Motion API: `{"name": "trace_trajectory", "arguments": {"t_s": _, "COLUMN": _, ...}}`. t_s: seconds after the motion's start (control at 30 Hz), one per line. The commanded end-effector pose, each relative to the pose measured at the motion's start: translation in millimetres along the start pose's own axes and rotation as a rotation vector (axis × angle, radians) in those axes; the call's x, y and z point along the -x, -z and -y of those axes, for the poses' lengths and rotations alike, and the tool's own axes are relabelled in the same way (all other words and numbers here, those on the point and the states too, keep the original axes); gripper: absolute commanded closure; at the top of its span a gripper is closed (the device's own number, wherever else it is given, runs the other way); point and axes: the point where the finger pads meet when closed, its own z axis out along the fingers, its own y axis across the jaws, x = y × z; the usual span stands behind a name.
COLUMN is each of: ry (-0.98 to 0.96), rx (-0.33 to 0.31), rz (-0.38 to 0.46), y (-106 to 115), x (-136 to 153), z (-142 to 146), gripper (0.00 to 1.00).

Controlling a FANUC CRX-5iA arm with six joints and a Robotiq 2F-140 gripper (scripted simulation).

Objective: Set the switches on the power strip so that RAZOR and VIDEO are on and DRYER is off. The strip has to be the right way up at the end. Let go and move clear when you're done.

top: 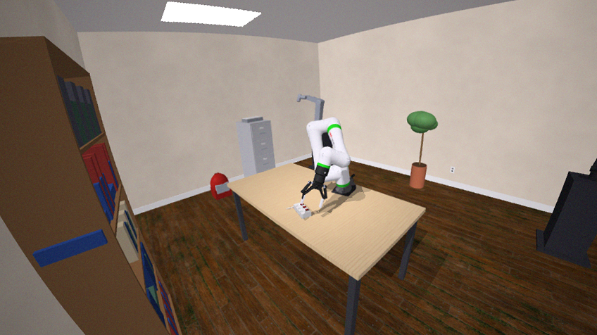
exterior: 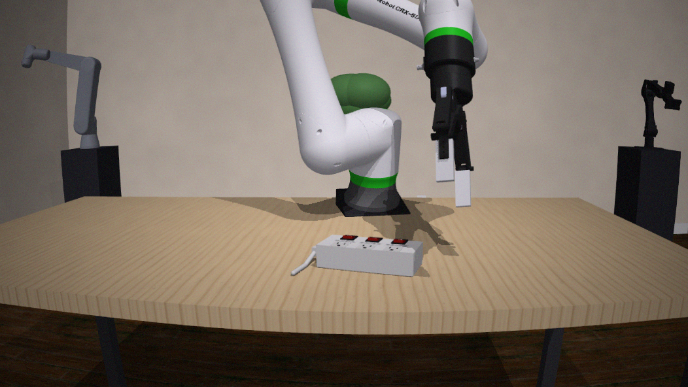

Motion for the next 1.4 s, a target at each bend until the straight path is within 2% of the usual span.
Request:
{"name": "trace_trajectory", "arguments": {"t_s": 0.0, "ry": -0.266, "rx": -0.060, "rz": 0.062, "y": -5, "x": 57, "z": -15, "gripper": 0.00}}
{"name": "trace_trajectory", "arguments": {"t_s": 0.03, "ry": -0.317, "rx": -0.071, "rz": 0.074, "y": -5, "x": 57, "z": -15, "gripper": 0.00}}
{"name": "trace_trajectory", "arguments": {"t_s": 0.07, "ry": -0.375, "rx": -0.077, "rz": 0.084, "y": -4, "x": 81, "z": -16, "gripper": 0.00}}
{"name": "trace_trajectory", "arguments": {"t_s": 0.13, "ry": -0.466, "rx": -0.096, "rz": 0.104, "y": -4, "x": 81, "z": -16, "gripper": 0.00}}
{"name": "trace_trajectory", "arguments": {"t_s": 0.17, "ry": -0.545, "rx": -0.106, "rz": 0.118, "y": -3, "x": 102, "z": -15, "gripper": 0.00}}
{"name": "trace_trajectory", "arguments": {"t_s": 0.27, "ry": -0.601, "rx": -0.119, "rz": 0.129, "y": -3, "x": 102, "z": -15, "gripper": 0.00}}
{"name": "trace_trajectory", "arguments": {"t_s": 0.33, "ry": -0.812, "rx": -0.151, "rz": 0.161, "y": 2, "x": 132, "z": -11, "gripper": 0.00}}
{"name": "trace_trajectory", "arguments": {"t_s": 0.53, "ry": -1.087, "rx": -0.198, "rz": 0.193, "y": 10, "x": 156, "z": -5, "gripper": 0.00}}
{"name": "trace_trajectory", "arguments": {"t_s": 1.37, "ry": -1.116, "rx": -0.203, "rz": 0.195, "y": 11, "x": 159, "z": -5, "gripper": 0.00}}
